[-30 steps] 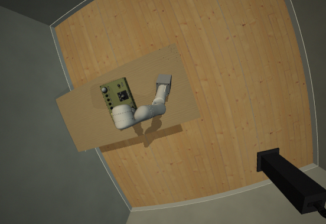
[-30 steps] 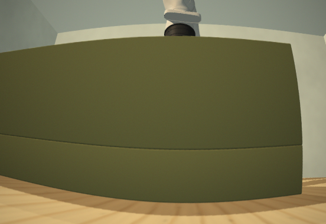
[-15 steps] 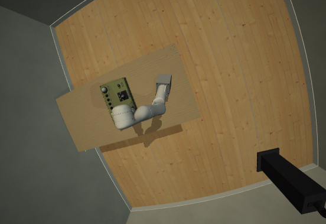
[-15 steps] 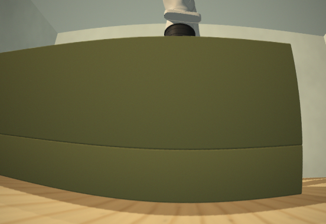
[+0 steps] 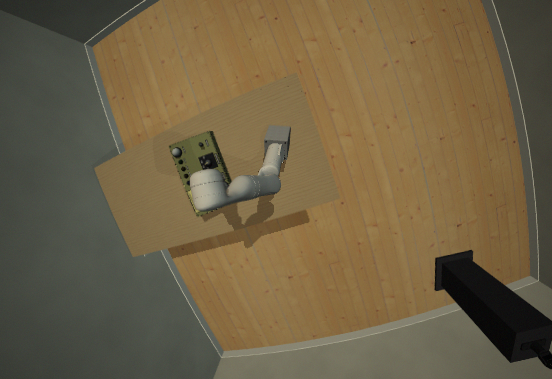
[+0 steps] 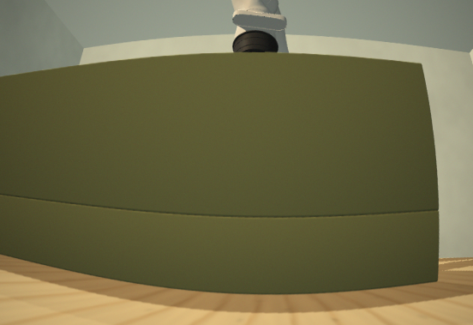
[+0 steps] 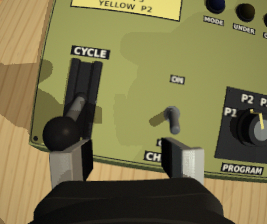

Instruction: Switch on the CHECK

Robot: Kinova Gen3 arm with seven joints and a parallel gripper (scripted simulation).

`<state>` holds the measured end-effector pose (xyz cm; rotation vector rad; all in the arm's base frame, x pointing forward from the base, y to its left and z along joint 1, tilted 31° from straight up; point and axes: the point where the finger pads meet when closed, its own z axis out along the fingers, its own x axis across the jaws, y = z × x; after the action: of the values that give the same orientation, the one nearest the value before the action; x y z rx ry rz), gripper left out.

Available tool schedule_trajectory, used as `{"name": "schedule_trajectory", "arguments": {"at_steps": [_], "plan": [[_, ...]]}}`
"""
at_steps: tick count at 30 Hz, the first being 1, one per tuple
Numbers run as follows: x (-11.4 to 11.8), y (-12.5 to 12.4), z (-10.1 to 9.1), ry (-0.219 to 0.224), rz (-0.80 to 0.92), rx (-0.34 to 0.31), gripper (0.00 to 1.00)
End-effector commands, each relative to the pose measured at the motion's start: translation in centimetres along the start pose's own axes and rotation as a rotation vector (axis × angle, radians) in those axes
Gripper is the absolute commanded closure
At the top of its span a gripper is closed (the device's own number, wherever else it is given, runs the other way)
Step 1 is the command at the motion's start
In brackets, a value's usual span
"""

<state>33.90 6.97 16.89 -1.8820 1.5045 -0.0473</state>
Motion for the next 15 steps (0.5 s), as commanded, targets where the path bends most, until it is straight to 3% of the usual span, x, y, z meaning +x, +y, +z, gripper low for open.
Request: {"name": "schedule_trajectory", "arguments": {"at_steps": [1, 6, 10, 15], "plan": [[1.7, -1.3, -0.2, -0.012, 0.000, 0.030, 0.00], [4.4, -2.2, -0.4, -0.017, 0.001, 0.054, 0.00], [9.4, -2.4, -0.7, -0.016, 0.002, 0.073, 0.00], [16.0, 0.0, -0.7, -0.006, 0.000, 0.056, 0.00]]}}
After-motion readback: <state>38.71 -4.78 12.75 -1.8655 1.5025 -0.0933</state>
